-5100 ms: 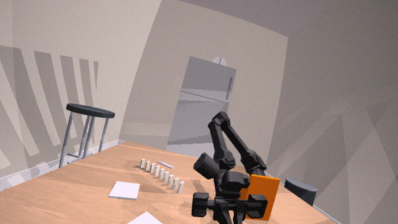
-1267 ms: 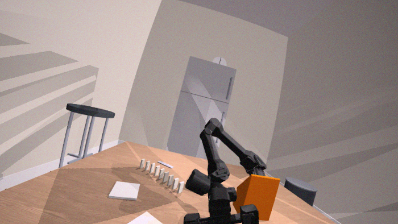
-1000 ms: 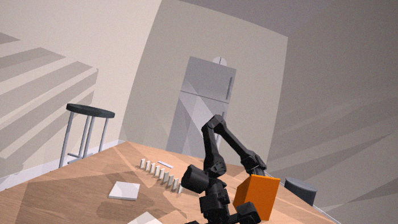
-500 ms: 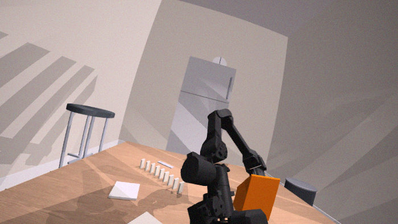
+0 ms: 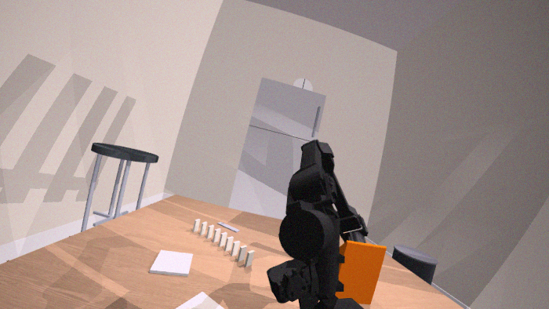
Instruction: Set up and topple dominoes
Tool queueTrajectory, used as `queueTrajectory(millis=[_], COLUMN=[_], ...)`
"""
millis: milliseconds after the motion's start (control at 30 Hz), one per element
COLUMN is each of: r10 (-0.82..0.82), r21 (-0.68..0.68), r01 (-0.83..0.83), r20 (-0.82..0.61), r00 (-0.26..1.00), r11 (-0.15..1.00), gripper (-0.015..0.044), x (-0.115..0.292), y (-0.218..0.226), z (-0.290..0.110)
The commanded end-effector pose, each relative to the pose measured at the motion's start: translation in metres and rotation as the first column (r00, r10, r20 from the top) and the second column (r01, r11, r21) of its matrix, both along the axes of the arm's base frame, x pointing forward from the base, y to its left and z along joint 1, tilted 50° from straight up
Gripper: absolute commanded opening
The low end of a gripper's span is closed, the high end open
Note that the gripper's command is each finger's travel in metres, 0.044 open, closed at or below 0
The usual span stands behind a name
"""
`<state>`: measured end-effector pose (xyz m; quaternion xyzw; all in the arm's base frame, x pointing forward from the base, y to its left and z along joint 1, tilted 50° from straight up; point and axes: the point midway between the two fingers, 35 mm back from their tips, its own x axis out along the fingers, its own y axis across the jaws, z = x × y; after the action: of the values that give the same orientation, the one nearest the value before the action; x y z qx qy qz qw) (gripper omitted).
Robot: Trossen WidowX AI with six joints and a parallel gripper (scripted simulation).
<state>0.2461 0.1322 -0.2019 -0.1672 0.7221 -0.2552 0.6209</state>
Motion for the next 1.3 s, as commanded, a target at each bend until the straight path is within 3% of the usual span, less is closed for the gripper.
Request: queueTrajectory(millis=[0,433,633,1233,1267], r10=[-0.036,-0.036,-0.035,-0.035,-0.035], r21=[-0.254,-0.254,-0.257,-0.258,-0.258], r01=[0.088,0.088,0.088,0.088,0.088], r20=[0.203,0.203,0.204,0.204,0.204], r00=[0.979,0.979,0.978,0.978,0.978], r11=[0.963,0.963,0.962,0.962,0.962], gripper=[0.0440,0.0440,0.0440,0.0440,0.0414], x=[0.000,0.000,-0.004,-0.005,-0.005], y=[0.011,0.010,-0.037,-0.050,-0.050], z=[0.024,0.022,-0.017,-0.028,-0.028])
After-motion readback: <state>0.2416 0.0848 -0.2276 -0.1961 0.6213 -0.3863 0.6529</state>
